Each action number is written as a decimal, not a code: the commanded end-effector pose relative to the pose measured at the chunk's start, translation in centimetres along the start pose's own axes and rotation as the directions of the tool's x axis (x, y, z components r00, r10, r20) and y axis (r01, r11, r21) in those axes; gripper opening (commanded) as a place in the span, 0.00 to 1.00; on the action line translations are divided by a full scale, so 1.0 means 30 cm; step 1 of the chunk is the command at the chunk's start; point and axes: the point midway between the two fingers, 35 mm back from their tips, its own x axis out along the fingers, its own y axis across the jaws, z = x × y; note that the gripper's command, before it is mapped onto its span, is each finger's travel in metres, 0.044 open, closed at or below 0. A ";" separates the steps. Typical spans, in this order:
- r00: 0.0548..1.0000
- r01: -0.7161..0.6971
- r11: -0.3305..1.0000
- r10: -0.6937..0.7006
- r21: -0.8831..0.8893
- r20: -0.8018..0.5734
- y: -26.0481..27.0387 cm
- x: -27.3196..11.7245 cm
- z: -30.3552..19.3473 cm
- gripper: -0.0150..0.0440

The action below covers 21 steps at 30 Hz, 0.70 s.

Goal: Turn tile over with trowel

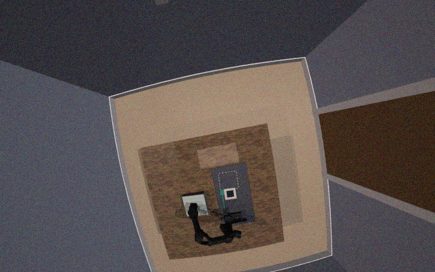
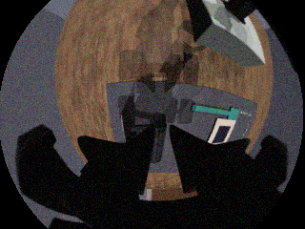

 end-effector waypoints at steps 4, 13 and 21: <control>1.000 -0.001 1.000 0.001 -0.004 -0.004 0.038 0.019 -0.006 0.42; 1.000 -0.001 1.000 0.001 -0.005 -0.002 0.073 0.035 -0.004 0.42; 1.000 -0.003 1.000 0.003 -0.005 -0.002 0.138 0.035 0.001 0.42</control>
